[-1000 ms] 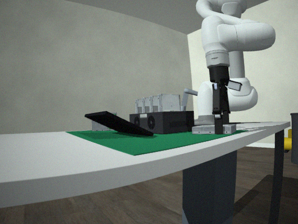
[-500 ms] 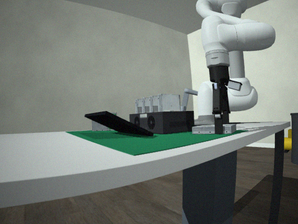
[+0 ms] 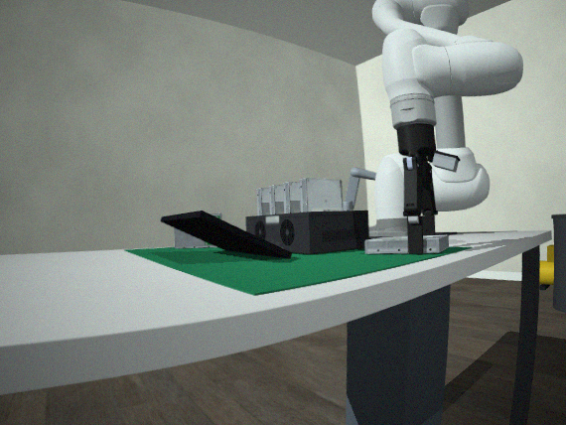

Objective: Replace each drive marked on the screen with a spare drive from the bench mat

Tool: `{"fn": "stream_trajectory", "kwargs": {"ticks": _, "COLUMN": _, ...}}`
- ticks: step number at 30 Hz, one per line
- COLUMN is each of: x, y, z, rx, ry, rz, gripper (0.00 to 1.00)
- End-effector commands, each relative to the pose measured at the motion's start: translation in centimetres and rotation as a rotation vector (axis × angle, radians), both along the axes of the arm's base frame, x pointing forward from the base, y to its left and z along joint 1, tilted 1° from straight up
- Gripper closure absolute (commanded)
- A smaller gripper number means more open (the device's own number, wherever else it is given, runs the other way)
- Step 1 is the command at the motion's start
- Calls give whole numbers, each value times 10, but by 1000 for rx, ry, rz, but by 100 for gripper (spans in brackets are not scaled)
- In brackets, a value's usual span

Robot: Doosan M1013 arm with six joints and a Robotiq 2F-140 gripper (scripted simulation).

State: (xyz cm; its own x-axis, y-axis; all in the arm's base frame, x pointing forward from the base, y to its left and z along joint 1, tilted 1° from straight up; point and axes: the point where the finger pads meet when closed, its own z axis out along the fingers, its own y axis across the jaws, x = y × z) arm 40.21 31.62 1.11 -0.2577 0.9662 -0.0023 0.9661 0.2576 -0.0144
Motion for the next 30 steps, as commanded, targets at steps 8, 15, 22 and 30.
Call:
{"fn": "stream_trajectory", "kwargs": {"ticks": 8, "x": 0, "y": 0, "z": 1, "rx": 1, "ry": -1, "rz": 0, "gripper": 30}}
{"fn": "stream_trajectory", "kwargs": {"ticks": 15, "x": 0, "y": 0, "z": 1, "rx": 1, "ry": -1, "rz": 0, "gripper": 90}}
{"fn": "stream_trajectory", "kwargs": {"ticks": 22, "x": 0, "y": 0, "z": 1, "rx": 1, "ry": -1, "rz": 0, "gripper": 90}}
{"fn": "stream_trajectory", "kwargs": {"ticks": 30, "x": 0, "y": 0, "z": 2, "rx": 1, "ry": -1, "rz": 0, "gripper": 90}}
